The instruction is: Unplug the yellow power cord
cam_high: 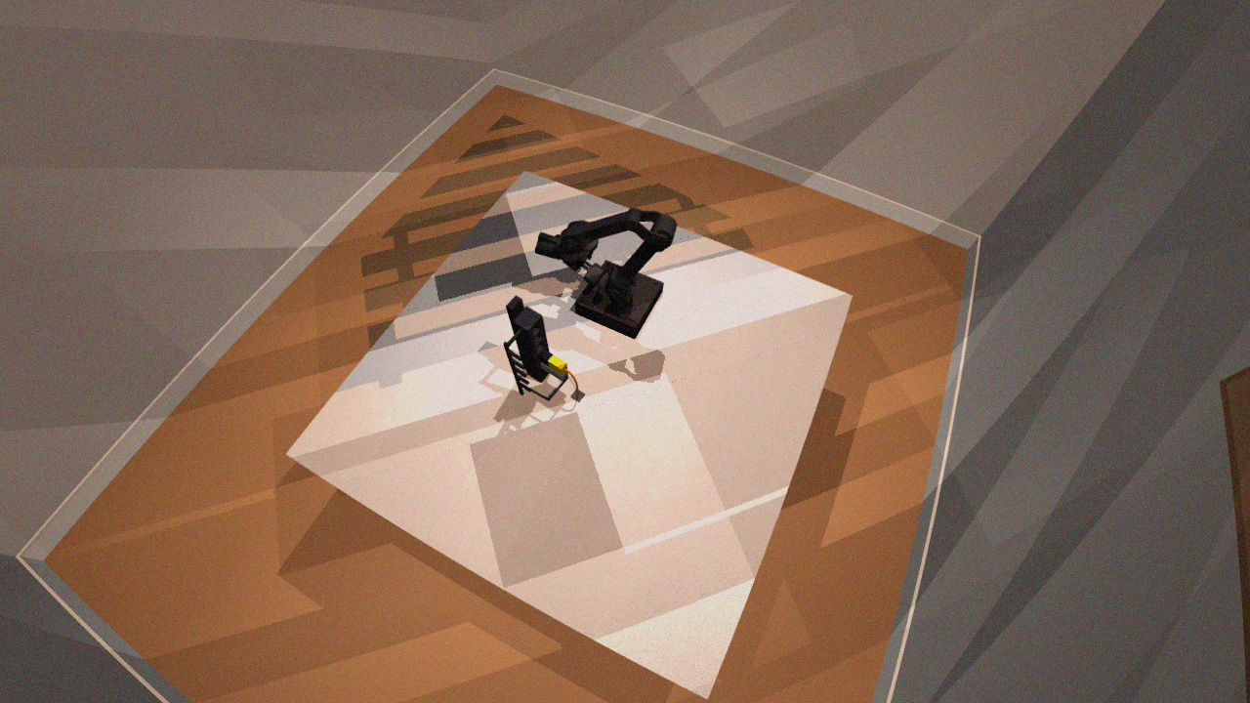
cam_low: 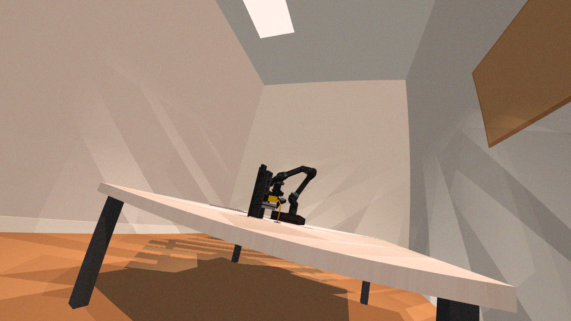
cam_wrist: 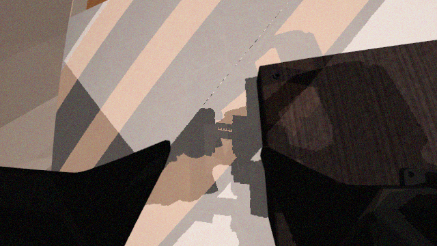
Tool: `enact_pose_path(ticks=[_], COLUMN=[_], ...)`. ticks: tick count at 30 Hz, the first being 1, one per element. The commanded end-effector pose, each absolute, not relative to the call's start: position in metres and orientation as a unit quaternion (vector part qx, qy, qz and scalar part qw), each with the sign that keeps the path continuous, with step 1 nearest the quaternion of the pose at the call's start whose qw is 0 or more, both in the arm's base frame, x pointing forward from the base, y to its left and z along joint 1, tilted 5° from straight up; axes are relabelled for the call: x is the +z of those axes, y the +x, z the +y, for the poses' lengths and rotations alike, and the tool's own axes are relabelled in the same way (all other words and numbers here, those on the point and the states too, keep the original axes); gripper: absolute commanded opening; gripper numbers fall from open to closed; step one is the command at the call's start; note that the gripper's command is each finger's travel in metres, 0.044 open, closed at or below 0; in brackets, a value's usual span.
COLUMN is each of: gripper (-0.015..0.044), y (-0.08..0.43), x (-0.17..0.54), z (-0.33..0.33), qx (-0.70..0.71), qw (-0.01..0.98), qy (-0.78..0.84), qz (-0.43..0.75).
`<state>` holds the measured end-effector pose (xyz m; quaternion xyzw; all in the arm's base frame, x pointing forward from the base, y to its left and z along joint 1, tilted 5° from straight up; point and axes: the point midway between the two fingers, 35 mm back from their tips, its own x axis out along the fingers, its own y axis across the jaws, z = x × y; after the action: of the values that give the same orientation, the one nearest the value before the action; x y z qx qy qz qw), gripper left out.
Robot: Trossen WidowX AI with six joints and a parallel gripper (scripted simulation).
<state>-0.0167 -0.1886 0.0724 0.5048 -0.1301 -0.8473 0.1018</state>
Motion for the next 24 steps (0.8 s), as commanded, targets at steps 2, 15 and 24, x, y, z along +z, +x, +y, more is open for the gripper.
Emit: enact_pose_path(ticks=[2, 15, 24], gripper=[0.0348, 0.016, 0.016], y=[-0.016, 0.011, 0.038], x=[0.073, 0.09, 0.103], z=[-0.19, -0.216, -0.234], qx=[-0.846, -0.826, -0.804], qw=[0.105, 0.213, 0.317], qy=[0.506, 0.519, 0.502], qz=[-0.13, -0.052, 0.028])
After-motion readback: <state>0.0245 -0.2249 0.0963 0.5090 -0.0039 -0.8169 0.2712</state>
